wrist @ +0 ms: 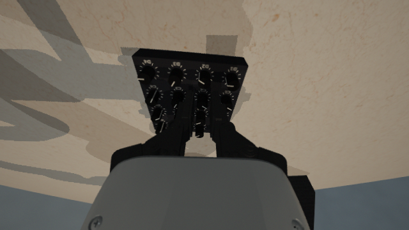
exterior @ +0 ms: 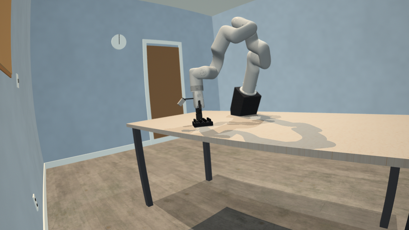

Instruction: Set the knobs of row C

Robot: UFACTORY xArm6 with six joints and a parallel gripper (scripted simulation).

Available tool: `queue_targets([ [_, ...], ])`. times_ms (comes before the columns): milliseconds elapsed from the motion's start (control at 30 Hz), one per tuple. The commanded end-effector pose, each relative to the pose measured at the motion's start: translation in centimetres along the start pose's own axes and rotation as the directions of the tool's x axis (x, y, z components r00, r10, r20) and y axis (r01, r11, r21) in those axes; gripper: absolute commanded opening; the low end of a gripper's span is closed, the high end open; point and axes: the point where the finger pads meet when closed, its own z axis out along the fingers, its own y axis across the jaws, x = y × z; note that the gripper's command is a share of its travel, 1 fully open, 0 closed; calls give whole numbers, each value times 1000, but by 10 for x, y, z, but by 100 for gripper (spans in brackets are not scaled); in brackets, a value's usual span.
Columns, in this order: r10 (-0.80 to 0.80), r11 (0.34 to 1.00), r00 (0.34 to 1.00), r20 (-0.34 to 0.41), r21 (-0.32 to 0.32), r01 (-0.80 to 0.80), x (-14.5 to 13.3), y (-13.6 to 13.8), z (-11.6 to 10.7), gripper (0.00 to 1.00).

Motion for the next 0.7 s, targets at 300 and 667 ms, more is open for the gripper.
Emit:
queue_targets([
  [300,-1,1000,1000,-3,1,1,1,0,-1,19],
  [667,-1,1000,1000,-3,1,1,1,0,-1,8],
])
